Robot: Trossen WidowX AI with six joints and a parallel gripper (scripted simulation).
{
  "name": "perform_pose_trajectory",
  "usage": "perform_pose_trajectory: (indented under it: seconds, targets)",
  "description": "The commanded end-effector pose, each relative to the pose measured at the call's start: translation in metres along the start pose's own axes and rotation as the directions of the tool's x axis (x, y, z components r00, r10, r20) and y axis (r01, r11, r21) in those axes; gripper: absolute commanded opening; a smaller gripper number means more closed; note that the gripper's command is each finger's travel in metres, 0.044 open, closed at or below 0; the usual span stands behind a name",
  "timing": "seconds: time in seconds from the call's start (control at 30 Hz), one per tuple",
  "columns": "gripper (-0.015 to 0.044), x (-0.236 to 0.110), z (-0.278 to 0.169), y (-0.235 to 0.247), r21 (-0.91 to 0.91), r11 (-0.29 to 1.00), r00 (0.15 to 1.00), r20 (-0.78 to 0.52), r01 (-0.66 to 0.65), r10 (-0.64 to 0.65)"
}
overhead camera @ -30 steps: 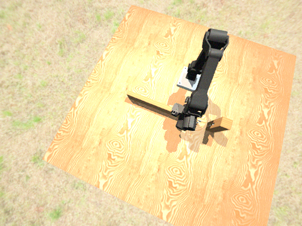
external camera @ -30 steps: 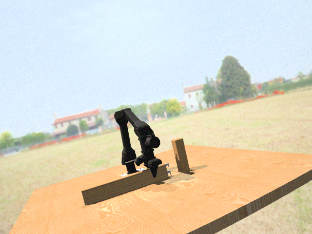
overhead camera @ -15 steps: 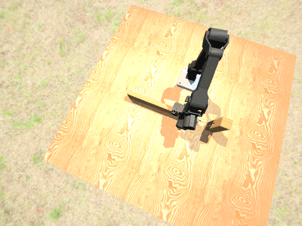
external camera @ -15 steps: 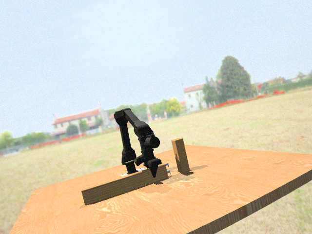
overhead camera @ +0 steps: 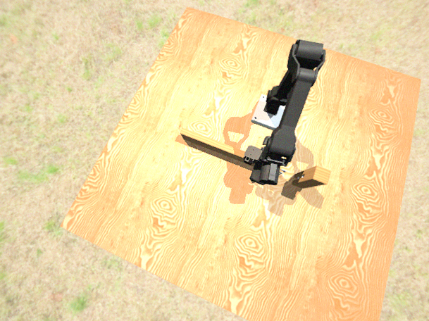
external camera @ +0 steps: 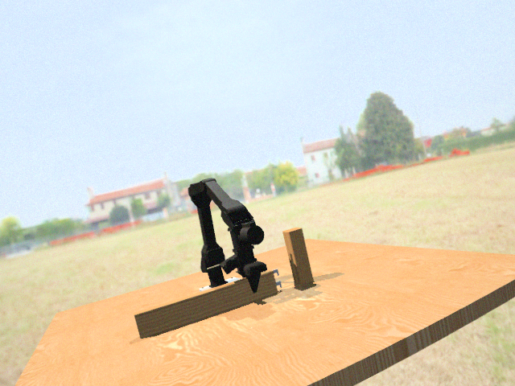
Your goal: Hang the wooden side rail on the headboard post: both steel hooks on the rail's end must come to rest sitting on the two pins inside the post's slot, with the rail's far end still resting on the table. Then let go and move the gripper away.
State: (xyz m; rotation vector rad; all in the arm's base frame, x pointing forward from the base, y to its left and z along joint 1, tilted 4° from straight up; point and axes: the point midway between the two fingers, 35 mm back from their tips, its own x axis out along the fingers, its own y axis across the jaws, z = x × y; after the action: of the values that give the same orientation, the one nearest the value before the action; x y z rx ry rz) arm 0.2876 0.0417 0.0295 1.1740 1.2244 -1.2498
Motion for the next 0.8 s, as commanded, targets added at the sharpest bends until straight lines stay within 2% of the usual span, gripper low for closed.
perform_pose_trajectory:
  seconds: [0.0,0.77]
  targets:
    - [0.0000,-0.0012,0.0001,-0.0004,0.015,1.000,1.000,-0.004,0.005,-0.005]
    - [0.0000,-0.0051,0.0001,-0.0003,0.015,1.000,1.000,-0.004,0.005,-0.005]
